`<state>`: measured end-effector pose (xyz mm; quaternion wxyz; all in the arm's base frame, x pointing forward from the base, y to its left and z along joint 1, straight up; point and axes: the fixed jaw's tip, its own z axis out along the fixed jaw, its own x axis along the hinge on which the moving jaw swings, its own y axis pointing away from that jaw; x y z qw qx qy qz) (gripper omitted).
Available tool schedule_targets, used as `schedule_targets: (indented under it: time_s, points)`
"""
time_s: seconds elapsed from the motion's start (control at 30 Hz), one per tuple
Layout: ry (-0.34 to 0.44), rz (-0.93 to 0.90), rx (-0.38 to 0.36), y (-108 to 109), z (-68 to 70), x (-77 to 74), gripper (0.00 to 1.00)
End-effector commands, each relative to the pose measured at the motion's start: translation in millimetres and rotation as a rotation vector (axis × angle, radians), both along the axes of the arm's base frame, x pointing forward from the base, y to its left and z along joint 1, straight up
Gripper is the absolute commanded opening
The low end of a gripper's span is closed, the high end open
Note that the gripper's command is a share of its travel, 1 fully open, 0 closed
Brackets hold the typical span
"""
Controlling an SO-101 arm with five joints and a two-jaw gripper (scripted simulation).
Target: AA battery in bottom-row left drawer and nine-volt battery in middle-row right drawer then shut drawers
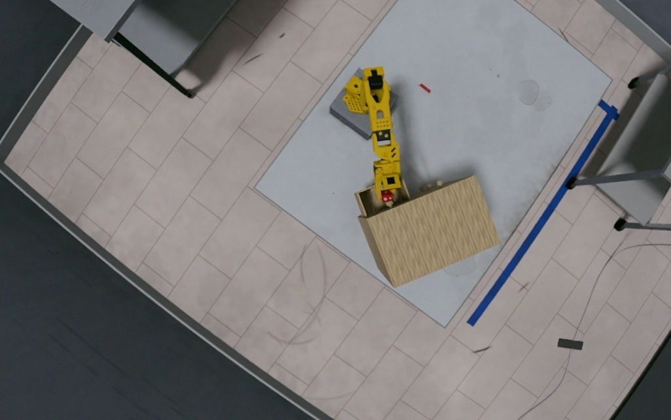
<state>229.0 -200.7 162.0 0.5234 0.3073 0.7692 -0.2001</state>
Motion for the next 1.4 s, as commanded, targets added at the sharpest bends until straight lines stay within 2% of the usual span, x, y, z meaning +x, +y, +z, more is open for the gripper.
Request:
schedule_targets:
  time_s: [0.0,0.13,0.37,0.7,0.8,1.27,1.37]
  points:
    - [-0.015,-0.01,-0.027,-5.6,9.0,-0.3,0.0]
    - [-0.015,-0.01,-0.027,-5.6,9.0,-0.3,0.0]
    - [-0.015,-0.006,-0.027,-4.2,-15.3,0.3,0.0]
    - [-0.015,-0.006,-0.027,-4.2,-15.3,0.3,0.0]
    - [-0.015,-0.004,-0.027,-2.7,-25.4,-0.5,0.0]
    - [-0.015,-0.004,-0.027,-2.7,-25.4,-0.5,0.0]
    - [-0.015,-0.002,-0.027,-1.4,-32.0,-1.3,0.0]
